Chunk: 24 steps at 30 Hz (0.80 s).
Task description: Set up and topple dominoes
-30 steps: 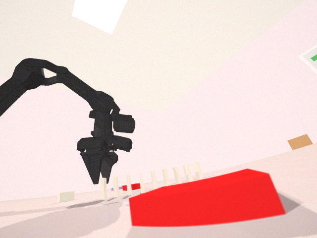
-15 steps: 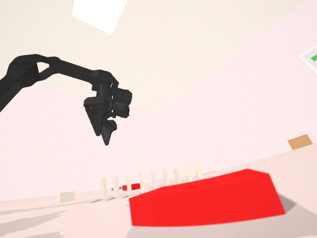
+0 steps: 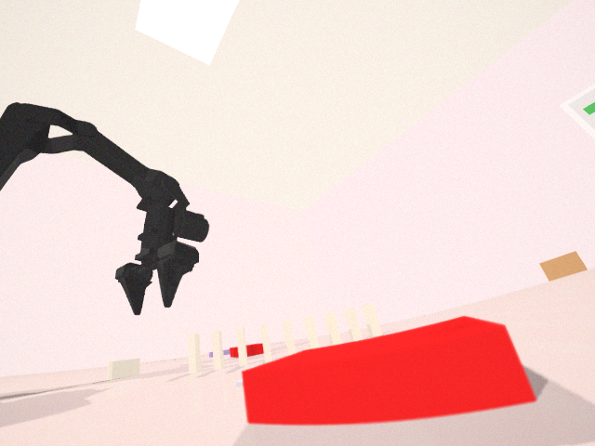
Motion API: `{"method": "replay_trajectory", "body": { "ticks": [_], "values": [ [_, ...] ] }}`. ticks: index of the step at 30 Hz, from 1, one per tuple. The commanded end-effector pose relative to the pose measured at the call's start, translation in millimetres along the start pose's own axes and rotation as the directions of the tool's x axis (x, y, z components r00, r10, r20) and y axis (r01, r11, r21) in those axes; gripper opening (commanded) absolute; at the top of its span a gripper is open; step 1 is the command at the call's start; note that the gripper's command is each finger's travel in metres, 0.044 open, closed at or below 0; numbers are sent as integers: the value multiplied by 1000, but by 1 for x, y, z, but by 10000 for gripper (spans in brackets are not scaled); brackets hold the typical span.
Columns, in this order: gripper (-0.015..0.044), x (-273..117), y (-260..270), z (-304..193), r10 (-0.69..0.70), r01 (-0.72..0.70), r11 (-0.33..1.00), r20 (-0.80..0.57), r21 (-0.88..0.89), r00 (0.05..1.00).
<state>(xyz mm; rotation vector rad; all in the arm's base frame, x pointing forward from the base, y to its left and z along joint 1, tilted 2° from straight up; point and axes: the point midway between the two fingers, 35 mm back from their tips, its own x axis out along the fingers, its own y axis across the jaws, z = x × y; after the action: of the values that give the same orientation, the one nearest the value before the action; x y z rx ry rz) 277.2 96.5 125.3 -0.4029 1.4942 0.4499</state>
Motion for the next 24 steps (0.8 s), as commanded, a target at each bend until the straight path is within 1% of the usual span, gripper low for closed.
{"method": "replay_trajectory", "body": {
  "ticks": [1,11,13,19,24],
  "values": [
    [440,14,23,-8,1,1,972,7,-234,1000],
    [440,15,23,-9,1,1,972,6,-234,1000],
    [440,26,23,-8,1,1,972,7,-234,1000],
    [440,74,23,-9,1,1,972,6,-234,1000],
    [440,79,24,-11,1,0,972,6,-234,1000]
  ]
}}
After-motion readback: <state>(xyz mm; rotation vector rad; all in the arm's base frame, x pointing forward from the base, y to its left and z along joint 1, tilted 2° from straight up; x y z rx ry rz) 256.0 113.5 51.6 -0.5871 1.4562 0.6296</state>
